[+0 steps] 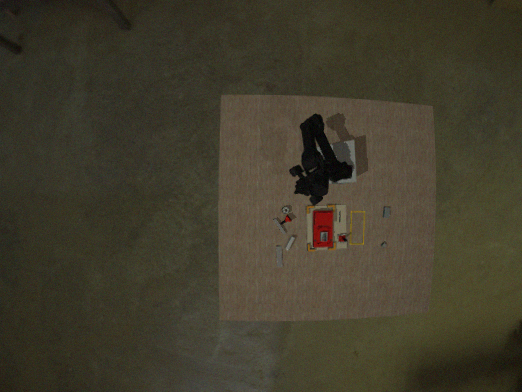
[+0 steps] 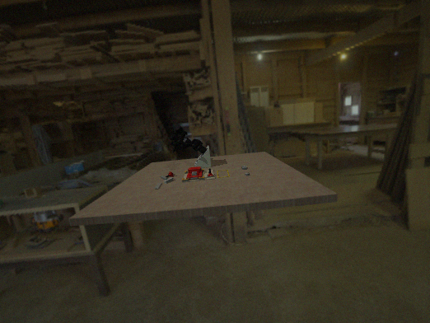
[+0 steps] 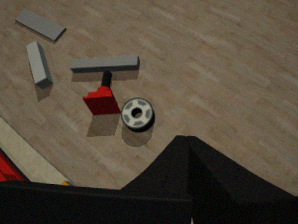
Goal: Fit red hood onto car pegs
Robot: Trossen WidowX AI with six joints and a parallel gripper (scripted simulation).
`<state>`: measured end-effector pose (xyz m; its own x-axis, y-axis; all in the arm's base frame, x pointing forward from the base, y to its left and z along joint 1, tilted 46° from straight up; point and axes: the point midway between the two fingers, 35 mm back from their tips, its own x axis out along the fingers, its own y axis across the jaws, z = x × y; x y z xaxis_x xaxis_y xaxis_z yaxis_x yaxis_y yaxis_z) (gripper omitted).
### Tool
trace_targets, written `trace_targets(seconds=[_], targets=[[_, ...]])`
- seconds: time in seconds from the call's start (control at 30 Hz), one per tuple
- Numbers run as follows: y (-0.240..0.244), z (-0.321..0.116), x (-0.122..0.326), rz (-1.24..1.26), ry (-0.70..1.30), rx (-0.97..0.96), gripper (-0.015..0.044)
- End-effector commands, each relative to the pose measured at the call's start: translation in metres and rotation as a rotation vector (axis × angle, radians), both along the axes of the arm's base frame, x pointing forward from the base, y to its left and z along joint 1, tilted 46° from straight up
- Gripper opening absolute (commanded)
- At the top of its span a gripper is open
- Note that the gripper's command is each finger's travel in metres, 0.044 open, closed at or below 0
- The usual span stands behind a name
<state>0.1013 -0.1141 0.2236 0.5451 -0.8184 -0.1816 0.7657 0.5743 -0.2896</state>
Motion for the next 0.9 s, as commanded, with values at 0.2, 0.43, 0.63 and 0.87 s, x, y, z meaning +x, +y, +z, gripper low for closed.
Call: trace_targets(seconds=[0.2,0.43,0.63,0.87], targets=[[0.014,-0.006,0.021,0.068,0.199,-0.018,0.0184],[0.029,-0.014,0.046,0.171,0.531,-0.143,0.0368],[0.044,-0.026,0.068,0.292,0.846,-0.255,0.044],[0.062,-0.047,0.094,0.416,1.131,-0.313,0.044]])
